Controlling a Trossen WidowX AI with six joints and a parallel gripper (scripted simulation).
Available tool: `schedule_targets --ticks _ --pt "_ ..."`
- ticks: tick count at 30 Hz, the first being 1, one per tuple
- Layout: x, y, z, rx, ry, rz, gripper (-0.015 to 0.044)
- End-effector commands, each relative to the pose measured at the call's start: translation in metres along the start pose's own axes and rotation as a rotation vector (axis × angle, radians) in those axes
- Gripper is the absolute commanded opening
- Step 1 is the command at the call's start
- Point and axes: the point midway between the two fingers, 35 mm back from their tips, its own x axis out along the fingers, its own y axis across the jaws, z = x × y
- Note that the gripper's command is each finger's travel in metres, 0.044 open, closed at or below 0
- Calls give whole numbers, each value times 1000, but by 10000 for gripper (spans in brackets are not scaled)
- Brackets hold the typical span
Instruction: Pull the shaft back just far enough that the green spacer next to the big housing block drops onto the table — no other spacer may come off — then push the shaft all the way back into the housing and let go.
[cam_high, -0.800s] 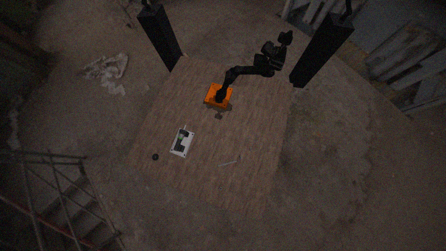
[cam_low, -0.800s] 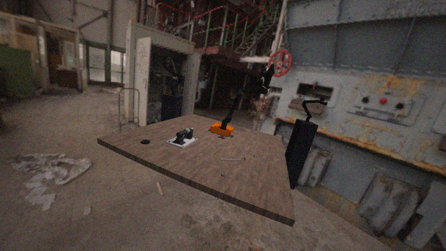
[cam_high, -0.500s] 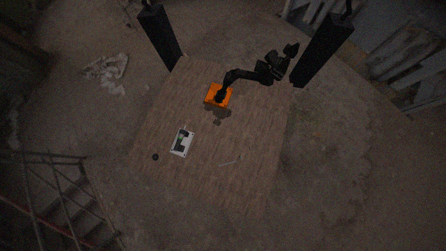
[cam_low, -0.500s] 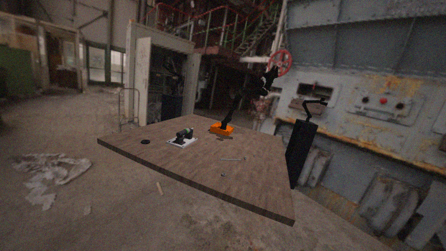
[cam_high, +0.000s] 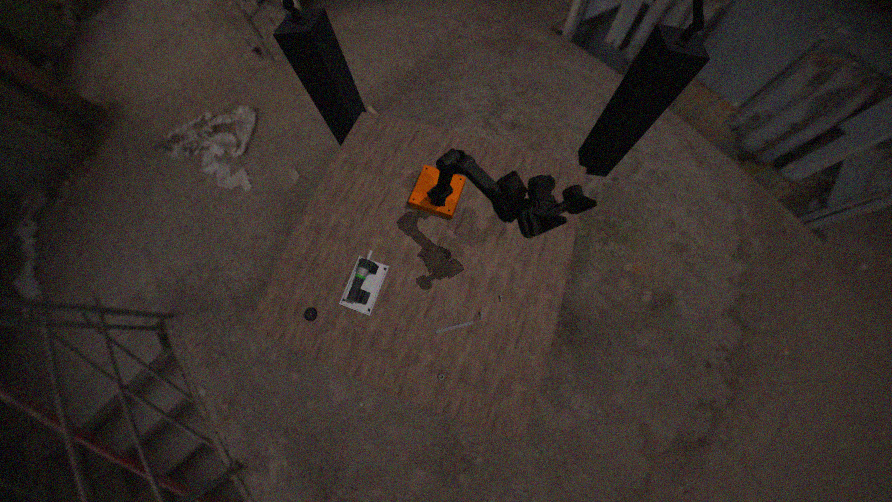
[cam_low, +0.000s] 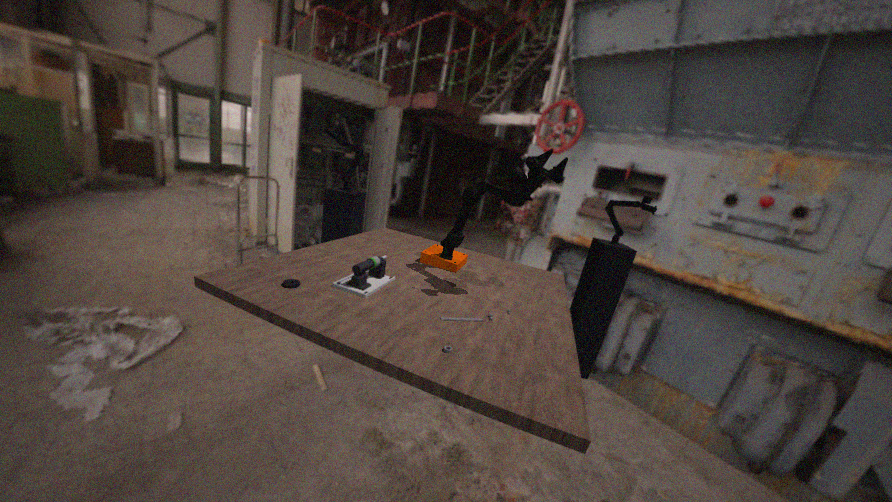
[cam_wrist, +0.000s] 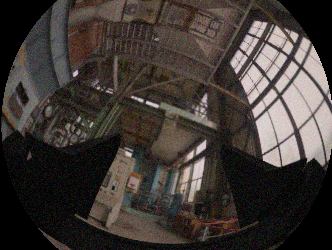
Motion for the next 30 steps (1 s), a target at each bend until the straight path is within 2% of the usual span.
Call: schedule_targets --ticks 1,8,16,23,30 --pt "-16 -38 -38 -126 109 15 440" --pt "-64 -123 -108 -319 349 24 440" --pt "-149 -231 -154 -466 643 -14 440" --pt "-242 -317 -161 -522 894 -94 440" --pt "-348 -384 -141 -517 1126 -222 440"
